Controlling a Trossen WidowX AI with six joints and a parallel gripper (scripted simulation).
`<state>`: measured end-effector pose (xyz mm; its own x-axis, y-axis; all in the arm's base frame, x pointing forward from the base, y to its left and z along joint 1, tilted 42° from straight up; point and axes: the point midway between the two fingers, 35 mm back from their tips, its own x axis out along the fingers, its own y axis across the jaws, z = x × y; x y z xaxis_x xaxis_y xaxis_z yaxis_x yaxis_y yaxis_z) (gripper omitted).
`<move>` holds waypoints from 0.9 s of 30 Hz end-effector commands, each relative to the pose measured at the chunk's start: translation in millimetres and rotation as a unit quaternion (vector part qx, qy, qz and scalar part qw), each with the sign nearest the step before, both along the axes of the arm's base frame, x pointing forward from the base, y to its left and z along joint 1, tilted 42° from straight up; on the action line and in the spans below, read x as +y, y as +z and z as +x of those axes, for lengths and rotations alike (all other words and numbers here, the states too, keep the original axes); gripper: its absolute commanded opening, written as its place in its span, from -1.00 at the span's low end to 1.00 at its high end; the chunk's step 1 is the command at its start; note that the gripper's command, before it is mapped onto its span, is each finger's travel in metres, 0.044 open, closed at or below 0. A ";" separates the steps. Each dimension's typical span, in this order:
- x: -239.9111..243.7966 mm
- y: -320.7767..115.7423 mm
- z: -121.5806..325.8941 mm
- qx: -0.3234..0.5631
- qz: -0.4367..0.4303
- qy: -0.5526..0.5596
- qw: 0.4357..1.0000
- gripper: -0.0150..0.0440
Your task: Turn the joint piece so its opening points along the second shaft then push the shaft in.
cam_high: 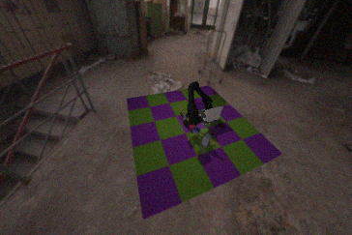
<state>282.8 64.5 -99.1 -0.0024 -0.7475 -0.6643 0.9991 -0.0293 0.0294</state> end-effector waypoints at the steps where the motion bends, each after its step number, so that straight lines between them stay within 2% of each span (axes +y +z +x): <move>1: -8.2 -6.0 -2.3 0.005 -0.005 0.001 1.000 1.00; 5: -11.3 -8.6 -2.4 0.005 -0.005 0.001 1.000 1.00; 15: -11.3 -8.6 -2.4 0.005 -0.005 0.001 1.000 0.12; 27: -11.3 -8.6 -2.4 0.005 -0.005 0.001 1.000 0.12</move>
<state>280.5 54.1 -107.5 -0.0090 -0.7525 -0.6585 0.9993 -0.0310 0.0218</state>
